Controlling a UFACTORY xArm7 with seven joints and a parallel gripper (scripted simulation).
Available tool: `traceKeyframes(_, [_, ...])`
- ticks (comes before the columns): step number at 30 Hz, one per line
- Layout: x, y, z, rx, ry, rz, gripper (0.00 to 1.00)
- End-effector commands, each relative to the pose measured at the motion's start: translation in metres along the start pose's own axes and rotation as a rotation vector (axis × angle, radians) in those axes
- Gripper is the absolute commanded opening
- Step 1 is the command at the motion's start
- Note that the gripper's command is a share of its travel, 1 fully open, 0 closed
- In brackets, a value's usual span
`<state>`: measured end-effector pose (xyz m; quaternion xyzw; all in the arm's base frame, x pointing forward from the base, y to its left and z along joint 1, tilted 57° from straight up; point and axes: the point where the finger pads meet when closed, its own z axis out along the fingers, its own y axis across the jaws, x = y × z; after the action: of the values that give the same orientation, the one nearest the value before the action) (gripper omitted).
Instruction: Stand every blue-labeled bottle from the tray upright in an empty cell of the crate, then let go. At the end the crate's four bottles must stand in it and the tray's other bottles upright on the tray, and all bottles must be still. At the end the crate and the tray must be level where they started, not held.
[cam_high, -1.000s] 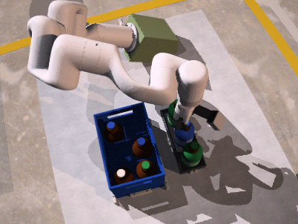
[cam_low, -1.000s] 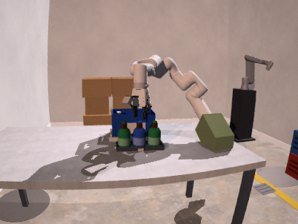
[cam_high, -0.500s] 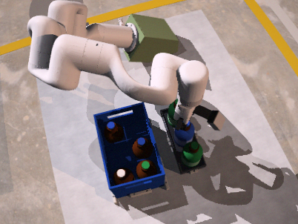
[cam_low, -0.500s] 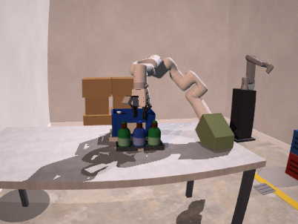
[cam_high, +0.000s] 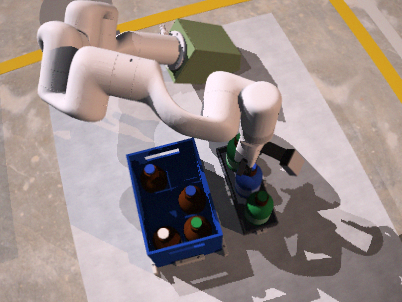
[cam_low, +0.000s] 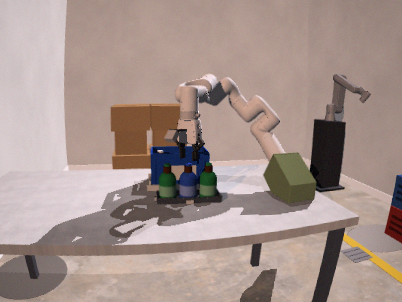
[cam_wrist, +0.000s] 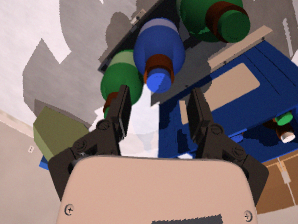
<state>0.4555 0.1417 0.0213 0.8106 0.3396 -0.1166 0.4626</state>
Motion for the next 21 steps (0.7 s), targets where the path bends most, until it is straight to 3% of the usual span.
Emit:
traceKeyframes(1, [0.0011, -0.0004, -0.0025, 0.0, 0.005, 0.0, 0.65])
traceKeyframes(21, [0.0011, -0.0004, 0.0039, 0.0, 0.005, 0.0, 0.65])
